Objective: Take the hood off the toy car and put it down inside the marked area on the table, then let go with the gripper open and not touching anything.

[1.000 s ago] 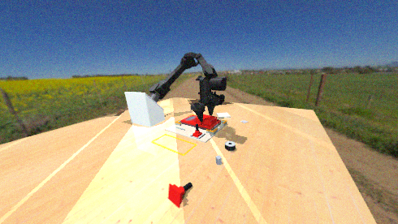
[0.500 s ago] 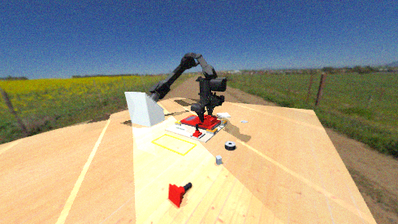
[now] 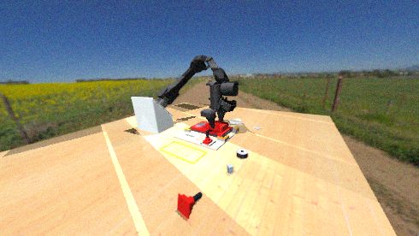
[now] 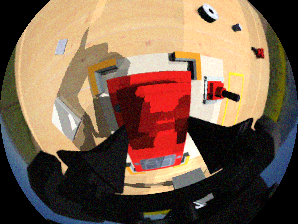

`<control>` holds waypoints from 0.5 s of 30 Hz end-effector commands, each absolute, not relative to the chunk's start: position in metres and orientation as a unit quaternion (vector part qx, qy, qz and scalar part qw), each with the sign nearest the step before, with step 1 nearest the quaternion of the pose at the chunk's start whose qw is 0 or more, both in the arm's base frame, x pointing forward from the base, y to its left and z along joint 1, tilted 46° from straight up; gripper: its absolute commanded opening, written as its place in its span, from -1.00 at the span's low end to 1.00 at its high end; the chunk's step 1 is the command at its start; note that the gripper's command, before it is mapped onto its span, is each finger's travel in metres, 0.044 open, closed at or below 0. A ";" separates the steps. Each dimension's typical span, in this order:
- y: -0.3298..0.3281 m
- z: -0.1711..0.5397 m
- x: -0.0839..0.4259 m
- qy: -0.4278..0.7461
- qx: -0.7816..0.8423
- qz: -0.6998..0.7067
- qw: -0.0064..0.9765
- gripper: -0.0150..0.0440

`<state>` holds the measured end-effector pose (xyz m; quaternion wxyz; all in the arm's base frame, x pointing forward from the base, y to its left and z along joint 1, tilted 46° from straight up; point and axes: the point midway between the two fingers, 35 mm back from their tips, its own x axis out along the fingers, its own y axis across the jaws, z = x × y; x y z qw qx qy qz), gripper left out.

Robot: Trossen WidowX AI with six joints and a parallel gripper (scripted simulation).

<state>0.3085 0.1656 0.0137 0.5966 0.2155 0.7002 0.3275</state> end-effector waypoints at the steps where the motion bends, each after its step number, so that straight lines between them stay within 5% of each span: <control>1: 0.163 0.016 0.310 0.699 0.214 0.329 0.598 -0.45; 15: 0.157 0.022 0.312 0.699 0.214 0.328 0.598 -0.49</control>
